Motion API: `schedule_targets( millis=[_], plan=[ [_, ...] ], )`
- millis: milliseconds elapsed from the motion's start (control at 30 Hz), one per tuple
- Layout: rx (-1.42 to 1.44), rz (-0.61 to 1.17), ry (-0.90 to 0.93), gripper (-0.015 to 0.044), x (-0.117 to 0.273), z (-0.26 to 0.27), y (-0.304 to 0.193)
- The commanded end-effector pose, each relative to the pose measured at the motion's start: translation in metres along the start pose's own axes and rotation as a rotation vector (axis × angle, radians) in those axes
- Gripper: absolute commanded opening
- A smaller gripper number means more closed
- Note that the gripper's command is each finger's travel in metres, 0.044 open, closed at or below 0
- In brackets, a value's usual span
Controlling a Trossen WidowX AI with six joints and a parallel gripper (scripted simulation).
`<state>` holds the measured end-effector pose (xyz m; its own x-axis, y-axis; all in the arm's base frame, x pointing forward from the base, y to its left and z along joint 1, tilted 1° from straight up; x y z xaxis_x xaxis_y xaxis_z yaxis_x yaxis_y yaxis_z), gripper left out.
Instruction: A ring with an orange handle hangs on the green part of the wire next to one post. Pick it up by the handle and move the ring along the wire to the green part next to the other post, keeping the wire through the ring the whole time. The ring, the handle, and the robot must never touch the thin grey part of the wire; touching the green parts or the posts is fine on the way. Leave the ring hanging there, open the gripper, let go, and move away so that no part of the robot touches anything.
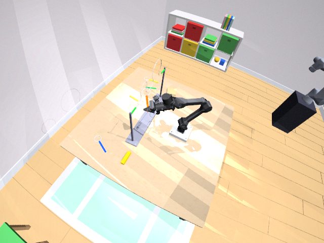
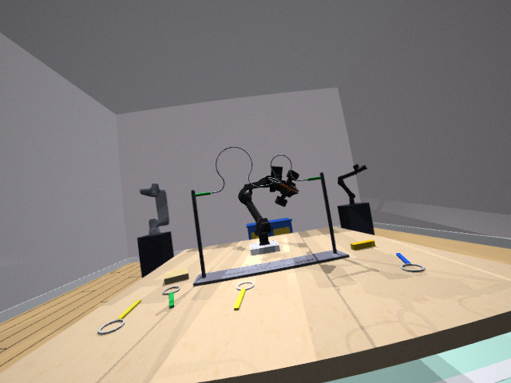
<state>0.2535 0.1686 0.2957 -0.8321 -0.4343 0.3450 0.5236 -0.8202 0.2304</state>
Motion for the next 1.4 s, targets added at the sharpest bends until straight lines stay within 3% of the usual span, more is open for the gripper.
schedule_targets(
  millis=[0,1367],
  plan=[
    [-0.062,0.016,0.043,-0.0150,0.003,0.015,-0.001],
    [-0.609,0.147,0.331,-0.0150,0.033,0.104,0.014]
  ],
)
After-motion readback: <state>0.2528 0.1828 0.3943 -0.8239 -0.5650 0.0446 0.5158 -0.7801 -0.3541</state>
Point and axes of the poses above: the point midway between the two fingers, 35 mm back from their tips, its own x axis back along the fingers, its own z axis across the jaws, y = z × x, the point moved 1 cm from there along x, back along the fingers, and after that the axes turned 12 degrees about -x, right-handed, at the moved point
